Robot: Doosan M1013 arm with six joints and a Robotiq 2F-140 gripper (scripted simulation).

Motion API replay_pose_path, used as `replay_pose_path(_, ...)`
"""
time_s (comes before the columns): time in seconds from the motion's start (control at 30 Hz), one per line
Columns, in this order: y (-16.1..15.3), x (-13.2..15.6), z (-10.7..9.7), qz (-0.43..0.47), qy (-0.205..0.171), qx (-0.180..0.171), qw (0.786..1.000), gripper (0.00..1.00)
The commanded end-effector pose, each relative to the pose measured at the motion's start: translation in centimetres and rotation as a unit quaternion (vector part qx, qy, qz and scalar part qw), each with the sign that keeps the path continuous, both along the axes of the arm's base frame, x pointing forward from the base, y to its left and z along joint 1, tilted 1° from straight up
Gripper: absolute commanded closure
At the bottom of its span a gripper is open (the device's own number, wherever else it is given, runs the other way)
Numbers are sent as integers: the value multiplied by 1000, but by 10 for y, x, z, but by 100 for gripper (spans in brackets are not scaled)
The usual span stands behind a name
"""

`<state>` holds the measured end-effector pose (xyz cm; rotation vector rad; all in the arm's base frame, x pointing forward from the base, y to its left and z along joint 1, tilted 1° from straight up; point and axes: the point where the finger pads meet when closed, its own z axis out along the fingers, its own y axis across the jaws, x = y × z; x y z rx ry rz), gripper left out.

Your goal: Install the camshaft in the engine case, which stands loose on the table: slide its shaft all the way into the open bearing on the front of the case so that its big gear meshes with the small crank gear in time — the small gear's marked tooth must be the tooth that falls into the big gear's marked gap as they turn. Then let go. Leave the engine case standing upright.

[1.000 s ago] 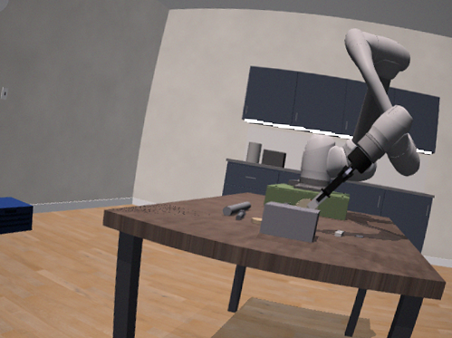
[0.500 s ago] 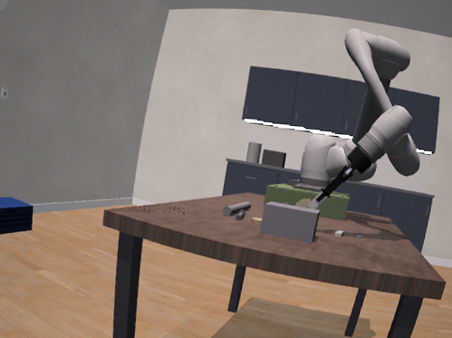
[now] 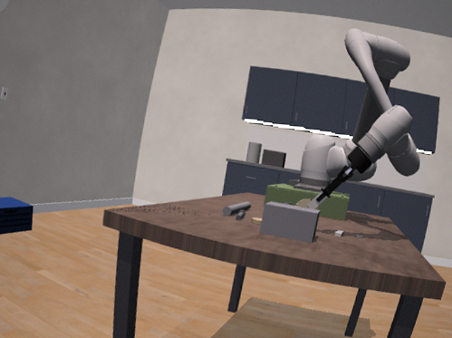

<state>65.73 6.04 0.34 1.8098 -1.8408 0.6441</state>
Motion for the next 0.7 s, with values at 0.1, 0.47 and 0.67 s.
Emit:
replay_pose_path(0.1,0,0,0,0,0,0,1000,95)
replay_pose_path(0.47,0,3,0,0,0,0,1000,95)
replay_pose_path(0.67,0,5,0,0,0,0,1000,95)
